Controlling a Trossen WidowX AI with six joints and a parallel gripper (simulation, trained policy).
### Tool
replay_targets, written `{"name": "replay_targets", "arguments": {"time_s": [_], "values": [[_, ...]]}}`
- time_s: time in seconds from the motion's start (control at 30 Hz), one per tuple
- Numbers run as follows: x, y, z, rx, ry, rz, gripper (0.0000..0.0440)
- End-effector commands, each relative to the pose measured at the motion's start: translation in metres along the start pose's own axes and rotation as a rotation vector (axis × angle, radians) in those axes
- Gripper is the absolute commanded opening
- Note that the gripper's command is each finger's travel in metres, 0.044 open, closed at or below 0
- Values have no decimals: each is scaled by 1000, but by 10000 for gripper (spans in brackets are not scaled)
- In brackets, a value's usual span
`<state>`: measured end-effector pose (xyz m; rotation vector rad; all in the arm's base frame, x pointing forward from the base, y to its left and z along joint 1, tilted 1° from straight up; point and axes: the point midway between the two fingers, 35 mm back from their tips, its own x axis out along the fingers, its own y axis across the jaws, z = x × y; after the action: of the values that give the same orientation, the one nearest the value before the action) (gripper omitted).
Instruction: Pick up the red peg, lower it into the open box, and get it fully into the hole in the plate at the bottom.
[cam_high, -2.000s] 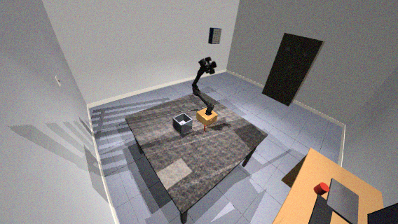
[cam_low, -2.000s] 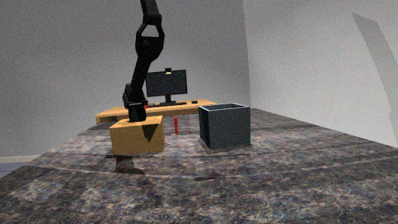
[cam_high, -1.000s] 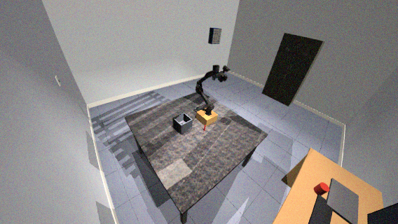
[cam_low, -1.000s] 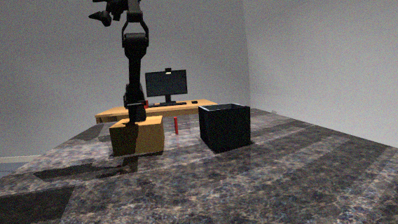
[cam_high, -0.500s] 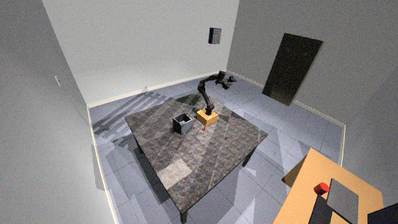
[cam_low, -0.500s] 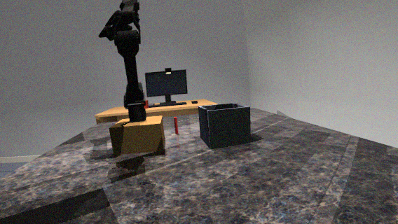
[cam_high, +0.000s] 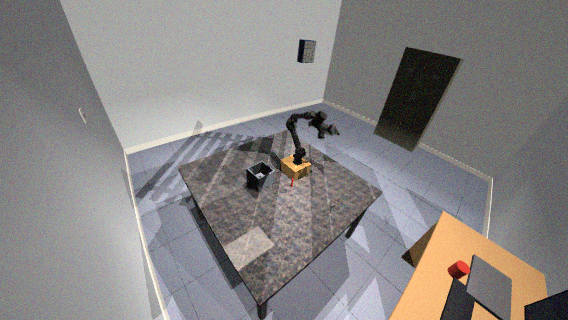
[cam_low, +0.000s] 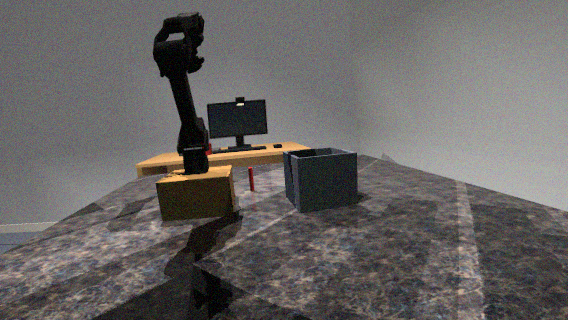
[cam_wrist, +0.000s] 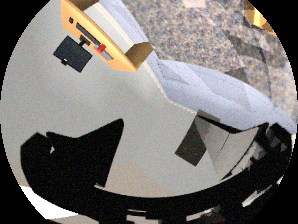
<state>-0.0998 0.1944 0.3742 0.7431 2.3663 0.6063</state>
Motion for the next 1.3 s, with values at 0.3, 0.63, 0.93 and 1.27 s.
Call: {"name": "replay_targets", "arguments": {"time_s": [0.3, 0.63, 0.93, 1.27], "values": [[5, 8, 97, 268, -368, 29, 440], [-13, 1, 167, 460, -654, 28, 440], [-36, -17, 218, 625, -875, -14, 440], [-57, -40, 259, 769, -1039, -89, 440]]}}
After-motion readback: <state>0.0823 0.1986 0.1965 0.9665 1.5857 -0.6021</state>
